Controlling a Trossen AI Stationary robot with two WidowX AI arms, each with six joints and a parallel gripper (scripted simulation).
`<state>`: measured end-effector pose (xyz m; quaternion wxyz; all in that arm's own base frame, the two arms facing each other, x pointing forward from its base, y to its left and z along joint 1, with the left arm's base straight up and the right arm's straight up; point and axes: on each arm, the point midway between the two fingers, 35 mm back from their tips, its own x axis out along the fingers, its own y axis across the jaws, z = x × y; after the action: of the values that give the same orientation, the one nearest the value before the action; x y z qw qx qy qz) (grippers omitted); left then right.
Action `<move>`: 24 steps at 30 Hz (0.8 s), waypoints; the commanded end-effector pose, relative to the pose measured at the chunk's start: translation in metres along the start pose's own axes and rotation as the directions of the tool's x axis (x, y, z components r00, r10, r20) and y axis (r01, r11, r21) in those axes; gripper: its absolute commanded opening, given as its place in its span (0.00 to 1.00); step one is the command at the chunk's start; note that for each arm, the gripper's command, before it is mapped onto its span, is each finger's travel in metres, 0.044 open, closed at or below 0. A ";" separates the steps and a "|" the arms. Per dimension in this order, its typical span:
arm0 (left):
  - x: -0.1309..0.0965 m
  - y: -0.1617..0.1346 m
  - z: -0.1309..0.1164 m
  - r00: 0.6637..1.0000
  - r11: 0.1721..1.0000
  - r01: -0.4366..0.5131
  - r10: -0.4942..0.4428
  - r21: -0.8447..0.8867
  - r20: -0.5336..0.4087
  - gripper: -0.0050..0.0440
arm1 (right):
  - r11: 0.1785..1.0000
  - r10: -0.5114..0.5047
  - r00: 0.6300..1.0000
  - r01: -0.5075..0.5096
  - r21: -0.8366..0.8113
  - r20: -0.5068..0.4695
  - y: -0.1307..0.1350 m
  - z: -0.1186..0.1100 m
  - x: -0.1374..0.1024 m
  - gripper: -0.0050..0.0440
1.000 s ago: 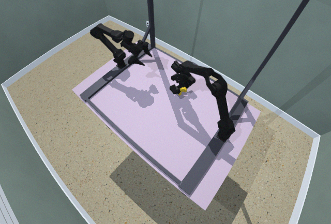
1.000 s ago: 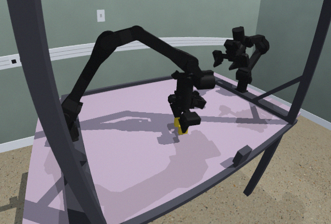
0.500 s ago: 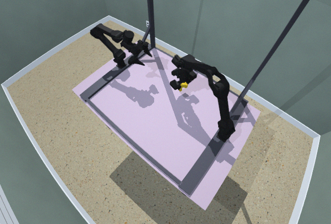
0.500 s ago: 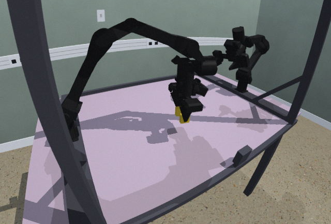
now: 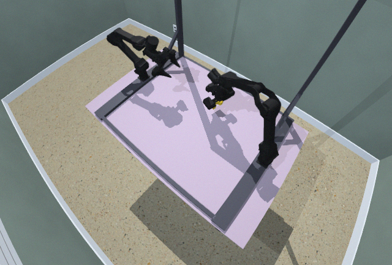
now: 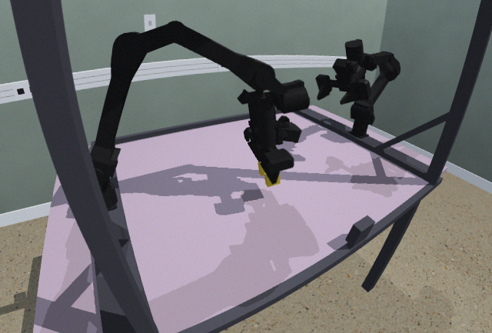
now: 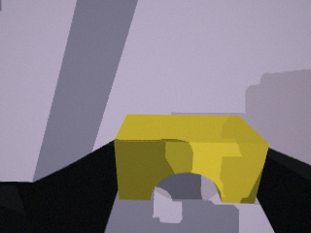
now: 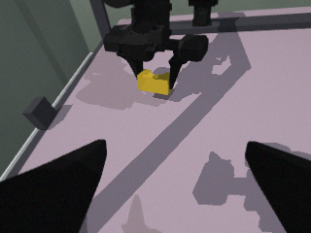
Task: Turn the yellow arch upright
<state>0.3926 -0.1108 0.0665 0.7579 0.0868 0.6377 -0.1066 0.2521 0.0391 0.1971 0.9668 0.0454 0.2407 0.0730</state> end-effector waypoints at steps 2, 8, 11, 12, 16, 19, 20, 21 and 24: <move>-0.010 0.003 0.001 0.992 1.000 -0.006 0.007 -0.006 0.130 0.69 | 1.000 0.004 1.000 -0.004 0.002 0.024 0.001 0.008 -0.003 0.92; -0.006 0.003 -0.004 0.973 1.000 -0.006 0.007 -0.005 0.232 0.69 | 1.000 0.004 1.000 -0.004 0.002 0.024 0.001 0.008 -0.003 0.92; -0.004 0.004 -0.006 0.961 1.000 -0.006 0.007 -0.005 0.278 0.69 | 1.000 0.004 1.000 -0.004 0.002 0.024 0.001 0.008 -0.003 0.92; -0.003 0.004 -0.007 0.957 1.000 -0.006 0.008 -0.005 0.291 0.69 | 1.000 0.004 1.000 -0.004 0.002 0.024 0.001 0.008 -0.003 0.92; -0.002 0.004 -0.009 0.946 1.000 -0.007 0.008 -0.005 0.324 0.69 | 1.000 0.004 1.000 -0.004 0.002 0.024 0.001 0.008 -0.003 0.92; 0.001 0.004 -0.011 0.927 1.000 -0.007 0.008 -0.005 0.375 0.69 | 1.000 0.004 1.000 -0.004 0.002 0.024 0.001 0.008 -0.003 0.92; 0.002 0.004 -0.012 0.917 1.000 -0.007 0.008 -0.005 0.398 0.69 | 1.000 0.004 1.000 -0.004 0.002 0.024 0.001 0.008 -0.003 0.92; 0.003 0.004 -0.013 0.910 1.000 -0.007 0.008 -0.005 0.414 0.69 | 1.000 0.004 1.000 -0.004 0.002 0.024 0.001 0.008 -0.003 0.92; 0.005 0.004 -0.016 0.889 1.000 -0.007 0.009 -0.006 0.458 0.69 | 1.000 0.004 1.000 -0.004 0.002 0.024 0.001 0.008 -0.003 0.92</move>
<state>0.3776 -0.1064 0.0487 0.8630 0.0663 0.4861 -0.1209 0.2521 0.0391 0.1971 0.9668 0.0454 0.2407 0.0730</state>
